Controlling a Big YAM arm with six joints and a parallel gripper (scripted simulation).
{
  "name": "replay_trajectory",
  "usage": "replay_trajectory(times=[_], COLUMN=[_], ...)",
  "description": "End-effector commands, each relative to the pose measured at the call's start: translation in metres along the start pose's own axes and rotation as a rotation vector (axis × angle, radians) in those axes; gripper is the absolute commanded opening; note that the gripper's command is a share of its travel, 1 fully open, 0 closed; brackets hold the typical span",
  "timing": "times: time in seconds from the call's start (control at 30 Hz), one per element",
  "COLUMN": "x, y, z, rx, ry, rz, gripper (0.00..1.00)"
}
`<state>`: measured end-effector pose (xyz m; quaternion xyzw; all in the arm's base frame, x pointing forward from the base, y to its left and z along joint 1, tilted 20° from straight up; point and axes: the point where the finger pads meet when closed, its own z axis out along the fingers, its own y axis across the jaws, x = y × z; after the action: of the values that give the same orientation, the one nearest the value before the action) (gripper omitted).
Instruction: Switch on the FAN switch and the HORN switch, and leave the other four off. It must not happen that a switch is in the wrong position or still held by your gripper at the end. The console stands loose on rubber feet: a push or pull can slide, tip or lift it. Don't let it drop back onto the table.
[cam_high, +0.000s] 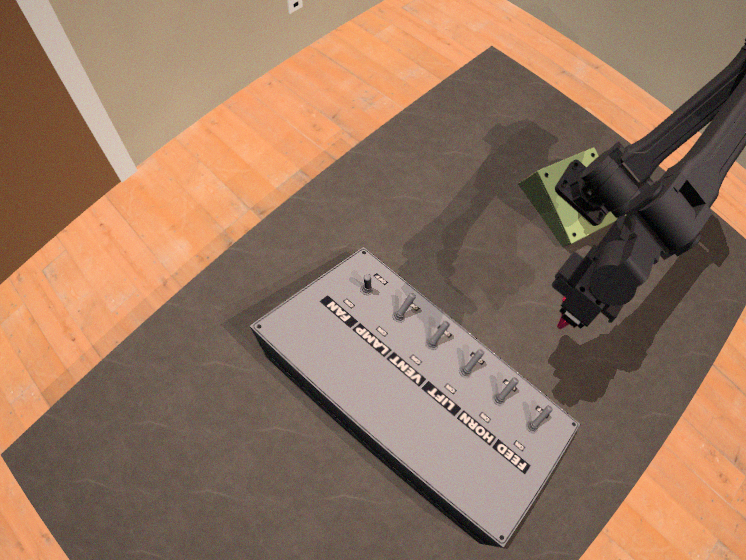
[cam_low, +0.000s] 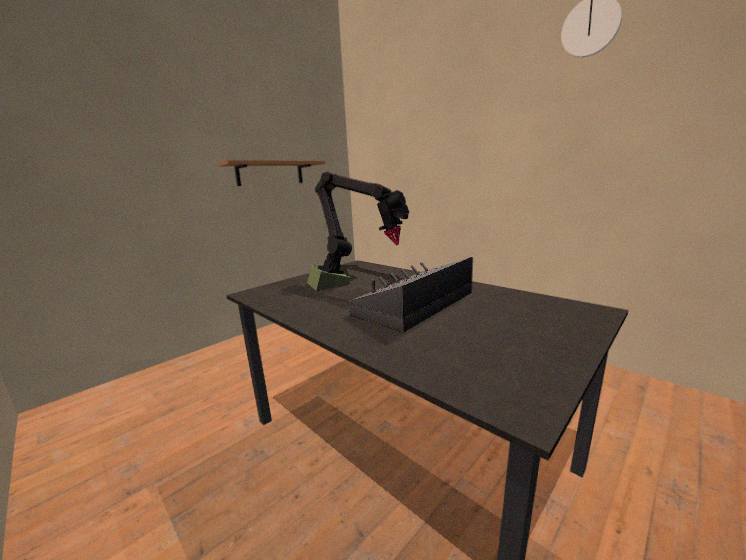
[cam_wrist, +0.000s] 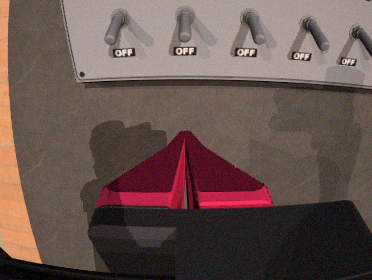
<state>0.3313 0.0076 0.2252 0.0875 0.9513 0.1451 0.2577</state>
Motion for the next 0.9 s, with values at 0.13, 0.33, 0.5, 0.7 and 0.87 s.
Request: replay_trajectory(times=[0.13, 0.33, 0.5, 0.7, 0.87], x=[-0.014, -0.008, -0.008, -0.015, -0.008], y=[0.003, 0.004, 0.004, 0.003, 0.004], z=[0.005, 0.028, 0.047, 0.060, 0.084], rx=[-0.001, -0.003, -0.003, -0.001, -0.004], ry=[-0.035, -0.022, -0.022, -0.035, -0.021], rz=[0.000, -0.002, -0.002, 0.003, -0.001], gripper=[0.00, 0.00, 0.00, 0.00, 0.00])
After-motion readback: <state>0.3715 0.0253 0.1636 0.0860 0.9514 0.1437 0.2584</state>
